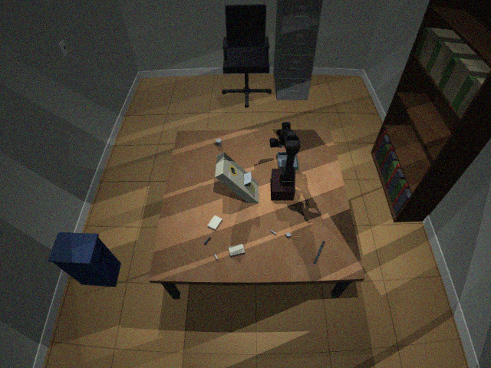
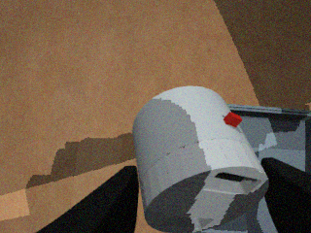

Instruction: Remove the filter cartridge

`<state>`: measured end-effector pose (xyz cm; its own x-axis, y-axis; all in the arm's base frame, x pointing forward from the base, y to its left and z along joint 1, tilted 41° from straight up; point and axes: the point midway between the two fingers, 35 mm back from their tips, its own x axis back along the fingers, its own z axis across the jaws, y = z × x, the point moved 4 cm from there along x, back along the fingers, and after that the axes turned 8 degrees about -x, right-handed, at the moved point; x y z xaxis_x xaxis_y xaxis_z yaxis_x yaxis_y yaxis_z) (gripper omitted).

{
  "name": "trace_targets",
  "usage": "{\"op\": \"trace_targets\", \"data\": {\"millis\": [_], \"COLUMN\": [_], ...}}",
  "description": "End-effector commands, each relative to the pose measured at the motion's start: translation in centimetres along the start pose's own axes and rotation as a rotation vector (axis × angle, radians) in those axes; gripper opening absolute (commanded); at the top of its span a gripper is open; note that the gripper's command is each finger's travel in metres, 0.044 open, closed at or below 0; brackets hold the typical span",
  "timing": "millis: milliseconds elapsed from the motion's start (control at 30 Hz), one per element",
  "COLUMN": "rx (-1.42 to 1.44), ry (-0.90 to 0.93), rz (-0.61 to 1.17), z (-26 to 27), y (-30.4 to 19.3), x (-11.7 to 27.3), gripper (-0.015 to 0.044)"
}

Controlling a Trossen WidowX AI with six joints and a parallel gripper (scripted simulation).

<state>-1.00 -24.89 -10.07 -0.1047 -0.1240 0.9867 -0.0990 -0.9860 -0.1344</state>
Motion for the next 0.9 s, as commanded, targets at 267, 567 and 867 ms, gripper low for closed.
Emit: {"op": "trace_targets", "data": {"millis": [267,567,867], "rx": [-0.222,-0.222,-0.223], "ry": [-0.164,-0.164,-0.165], "rz": [0.001,0.001,0.001], "z": [-5.9,-6.1,-6.5], "y": [-3.8,-4.4,-6.1], "x": [-4.0,-5.5,-8.3], "gripper": [0.0000,0.0000,0.0000]}}
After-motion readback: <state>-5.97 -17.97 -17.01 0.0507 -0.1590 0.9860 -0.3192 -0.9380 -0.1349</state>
